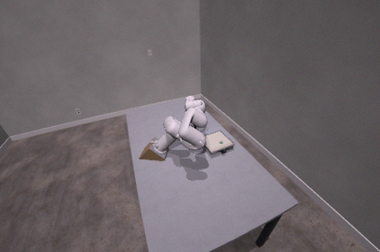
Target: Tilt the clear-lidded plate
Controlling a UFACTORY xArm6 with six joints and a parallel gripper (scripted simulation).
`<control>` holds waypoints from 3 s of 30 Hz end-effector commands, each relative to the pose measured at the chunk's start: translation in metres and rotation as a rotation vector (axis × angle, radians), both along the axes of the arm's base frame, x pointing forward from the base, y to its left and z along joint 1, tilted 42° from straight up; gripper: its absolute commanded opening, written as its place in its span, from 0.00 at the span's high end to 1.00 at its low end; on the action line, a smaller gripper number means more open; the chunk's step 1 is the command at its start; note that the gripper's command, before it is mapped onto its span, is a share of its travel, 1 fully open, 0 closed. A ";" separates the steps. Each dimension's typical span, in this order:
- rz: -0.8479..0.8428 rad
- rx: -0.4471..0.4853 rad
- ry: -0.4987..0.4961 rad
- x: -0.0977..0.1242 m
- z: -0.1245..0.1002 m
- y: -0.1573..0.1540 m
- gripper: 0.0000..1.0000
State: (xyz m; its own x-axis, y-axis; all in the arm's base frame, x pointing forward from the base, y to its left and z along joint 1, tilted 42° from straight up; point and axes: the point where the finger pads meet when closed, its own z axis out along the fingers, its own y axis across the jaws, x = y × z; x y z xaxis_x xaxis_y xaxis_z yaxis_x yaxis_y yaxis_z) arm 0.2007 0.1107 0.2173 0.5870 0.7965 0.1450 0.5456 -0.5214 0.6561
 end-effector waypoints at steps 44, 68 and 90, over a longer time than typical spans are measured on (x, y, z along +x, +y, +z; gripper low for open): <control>0.001 0.002 -0.001 -0.033 0.042 0.018 0.39; 0.001 0.002 -0.001 -0.034 0.043 0.018 0.00; 0.001 0.002 -0.001 -0.034 0.043 0.018 0.00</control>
State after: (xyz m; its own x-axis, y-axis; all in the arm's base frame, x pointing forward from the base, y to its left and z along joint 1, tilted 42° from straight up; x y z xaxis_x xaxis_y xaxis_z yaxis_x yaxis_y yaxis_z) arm 0.1670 0.1279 0.2593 0.5866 0.7967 0.1452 0.5452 -0.5211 0.6566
